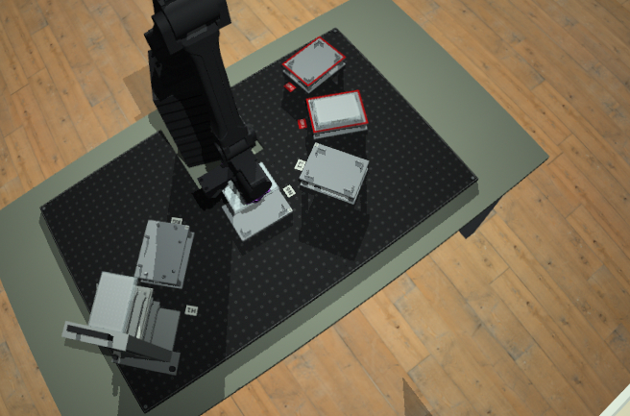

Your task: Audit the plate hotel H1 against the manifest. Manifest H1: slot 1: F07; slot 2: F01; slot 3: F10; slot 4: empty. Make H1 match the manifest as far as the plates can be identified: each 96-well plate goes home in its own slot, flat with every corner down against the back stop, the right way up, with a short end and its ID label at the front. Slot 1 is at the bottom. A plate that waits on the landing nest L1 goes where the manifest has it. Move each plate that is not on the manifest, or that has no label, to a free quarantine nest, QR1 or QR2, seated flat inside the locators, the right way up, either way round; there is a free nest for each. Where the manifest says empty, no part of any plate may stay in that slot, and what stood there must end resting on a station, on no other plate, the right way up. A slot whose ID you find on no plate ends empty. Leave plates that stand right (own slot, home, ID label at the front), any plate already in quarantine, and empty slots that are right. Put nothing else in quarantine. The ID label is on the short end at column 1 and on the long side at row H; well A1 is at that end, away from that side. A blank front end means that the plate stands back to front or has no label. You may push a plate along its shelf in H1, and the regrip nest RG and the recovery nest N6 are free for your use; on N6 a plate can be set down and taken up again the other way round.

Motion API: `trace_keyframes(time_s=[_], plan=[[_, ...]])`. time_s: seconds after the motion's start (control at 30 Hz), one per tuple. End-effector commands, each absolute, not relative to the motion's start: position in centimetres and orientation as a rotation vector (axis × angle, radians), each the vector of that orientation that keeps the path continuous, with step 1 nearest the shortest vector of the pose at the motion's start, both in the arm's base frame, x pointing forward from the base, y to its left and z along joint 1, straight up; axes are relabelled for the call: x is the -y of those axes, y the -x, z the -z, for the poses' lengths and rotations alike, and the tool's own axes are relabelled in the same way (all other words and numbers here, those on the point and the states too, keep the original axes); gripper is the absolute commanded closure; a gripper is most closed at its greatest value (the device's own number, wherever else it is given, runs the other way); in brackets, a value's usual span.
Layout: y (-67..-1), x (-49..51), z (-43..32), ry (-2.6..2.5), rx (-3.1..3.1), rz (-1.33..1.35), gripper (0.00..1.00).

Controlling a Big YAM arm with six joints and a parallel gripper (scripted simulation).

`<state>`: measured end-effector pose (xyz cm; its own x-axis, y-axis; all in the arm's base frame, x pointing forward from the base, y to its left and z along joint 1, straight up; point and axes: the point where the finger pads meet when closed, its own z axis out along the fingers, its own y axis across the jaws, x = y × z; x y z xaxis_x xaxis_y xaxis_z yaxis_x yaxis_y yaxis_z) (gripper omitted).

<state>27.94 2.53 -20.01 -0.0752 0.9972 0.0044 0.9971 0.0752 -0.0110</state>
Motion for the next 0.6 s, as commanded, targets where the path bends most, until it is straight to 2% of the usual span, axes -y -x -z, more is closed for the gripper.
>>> trace_keyframes(time_s=[0.0,0.57], plan=[[-28.6,-2.4,18.3,2.155,2.293,0.016,0.14],[-29.1,-2.3,14.3,2.159,2.297,0.025,0.14]])
